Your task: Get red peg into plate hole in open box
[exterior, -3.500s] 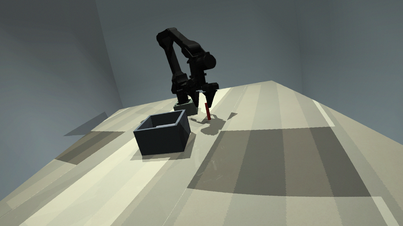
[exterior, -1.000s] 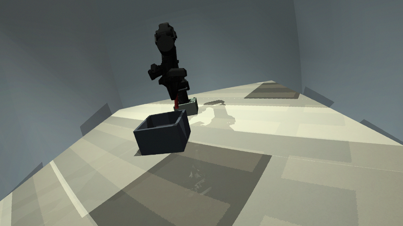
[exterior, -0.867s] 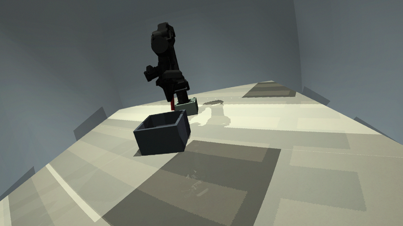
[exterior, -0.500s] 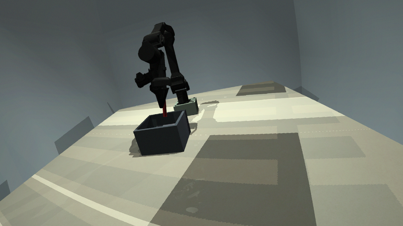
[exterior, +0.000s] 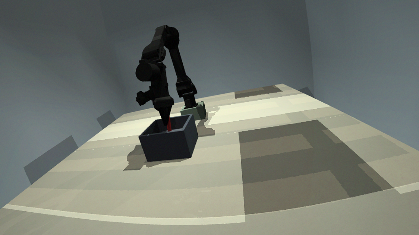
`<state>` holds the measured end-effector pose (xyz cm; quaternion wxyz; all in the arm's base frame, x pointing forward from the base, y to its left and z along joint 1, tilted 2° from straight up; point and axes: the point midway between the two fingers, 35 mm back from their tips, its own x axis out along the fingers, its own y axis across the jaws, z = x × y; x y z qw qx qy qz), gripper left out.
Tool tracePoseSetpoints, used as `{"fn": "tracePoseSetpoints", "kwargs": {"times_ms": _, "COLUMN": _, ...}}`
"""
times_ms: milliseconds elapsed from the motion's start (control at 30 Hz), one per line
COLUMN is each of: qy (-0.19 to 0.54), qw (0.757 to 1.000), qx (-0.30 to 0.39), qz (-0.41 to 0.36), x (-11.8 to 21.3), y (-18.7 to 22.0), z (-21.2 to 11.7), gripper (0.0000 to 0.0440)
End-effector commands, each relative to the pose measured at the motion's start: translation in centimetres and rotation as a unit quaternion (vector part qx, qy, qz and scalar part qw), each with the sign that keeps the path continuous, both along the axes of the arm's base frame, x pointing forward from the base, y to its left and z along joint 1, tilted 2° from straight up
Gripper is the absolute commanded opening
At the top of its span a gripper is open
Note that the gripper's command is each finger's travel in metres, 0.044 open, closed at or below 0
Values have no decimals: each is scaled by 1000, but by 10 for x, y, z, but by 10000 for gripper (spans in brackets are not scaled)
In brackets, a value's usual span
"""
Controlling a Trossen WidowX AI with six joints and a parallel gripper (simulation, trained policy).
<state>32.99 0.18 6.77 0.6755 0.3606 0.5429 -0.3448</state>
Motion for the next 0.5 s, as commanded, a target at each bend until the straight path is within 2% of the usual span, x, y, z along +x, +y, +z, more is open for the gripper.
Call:
{"fn": "tracePoseSetpoints", "kwargs": {"times_ms": 0, "qy": 9, "qw": 1000, "qx": -1, "qz": 7, "x": 2, "y": -2, "z": -8, "gripper": 134}}
{"fn": "tracePoseSetpoints", "kwargs": {"times_ms": 100, "qy": 19, "qw": 1000, "qx": -3, "qz": 10, "x": 5, "y": -5, "z": -13, "gripper": 150}}
{"fn": "tracePoseSetpoints", "kwargs": {"times_ms": 233, "qy": 11, "qw": 1000, "qx": -2, "qz": 10, "x": 19, "y": -10, "z": -12, "gripper": 252}}
{"fn": "tracePoseSetpoints", "kwargs": {"times_ms": 467, "qy": -1, "qw": 1000, "qx": -6, "qz": 13, "x": 39, "y": -21, "z": -8, "gripper": 402}}
